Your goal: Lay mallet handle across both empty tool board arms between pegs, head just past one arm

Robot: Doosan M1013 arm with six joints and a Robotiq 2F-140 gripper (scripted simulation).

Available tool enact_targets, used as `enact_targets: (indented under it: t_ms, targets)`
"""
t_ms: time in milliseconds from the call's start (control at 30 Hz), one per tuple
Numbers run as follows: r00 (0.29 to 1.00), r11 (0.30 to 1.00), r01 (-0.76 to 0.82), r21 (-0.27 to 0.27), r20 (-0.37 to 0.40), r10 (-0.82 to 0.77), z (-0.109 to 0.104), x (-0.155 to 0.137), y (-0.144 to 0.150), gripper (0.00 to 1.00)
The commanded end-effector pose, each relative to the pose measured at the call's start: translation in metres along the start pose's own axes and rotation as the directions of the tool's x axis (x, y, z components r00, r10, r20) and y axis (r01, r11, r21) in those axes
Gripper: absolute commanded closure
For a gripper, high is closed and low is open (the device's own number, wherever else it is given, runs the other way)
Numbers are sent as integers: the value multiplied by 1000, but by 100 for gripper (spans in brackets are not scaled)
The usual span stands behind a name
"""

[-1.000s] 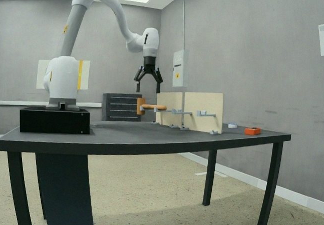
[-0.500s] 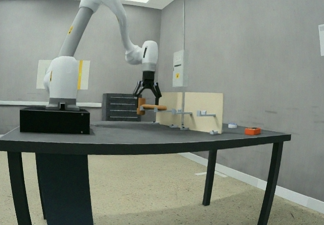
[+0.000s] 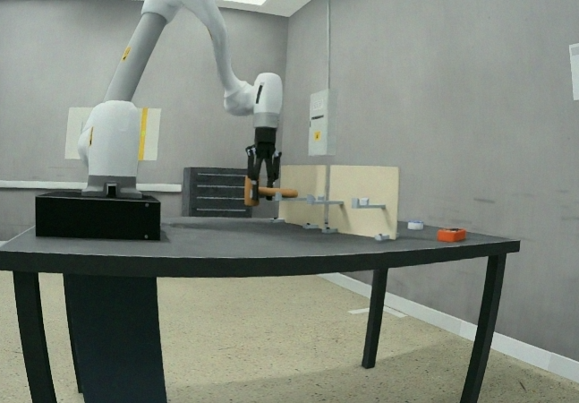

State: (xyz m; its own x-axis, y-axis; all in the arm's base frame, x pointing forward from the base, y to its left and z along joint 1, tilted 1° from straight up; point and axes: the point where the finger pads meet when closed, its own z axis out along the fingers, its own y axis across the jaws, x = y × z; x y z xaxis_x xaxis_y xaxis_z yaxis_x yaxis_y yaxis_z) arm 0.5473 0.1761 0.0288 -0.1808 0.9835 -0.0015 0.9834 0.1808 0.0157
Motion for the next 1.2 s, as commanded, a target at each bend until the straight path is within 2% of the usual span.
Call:
enact_targets:
  t_ms: [0, 700, 833, 933, 1033, 1067, 1167]
  targets:
    - [1000, 1000, 0, -1, 0, 0, -1, 0, 0, 90]
    - [1000, 1000, 0, -1, 0, 0, -1, 0, 0, 90]
    - [1000, 1000, 0, -1, 0, 0, -8, 0, 1, 90]
    - [1000, 1000, 0, -2, 0, 0, -54, 0, 1, 90]
    - [1000, 1000, 0, -2, 0, 0, -89, 0, 1, 90]
    - [1000, 1000, 0, -2, 0, 0, -97, 0, 0, 90]
    - [1000, 1000, 0, -2, 0, 0, -99, 0, 0, 90]
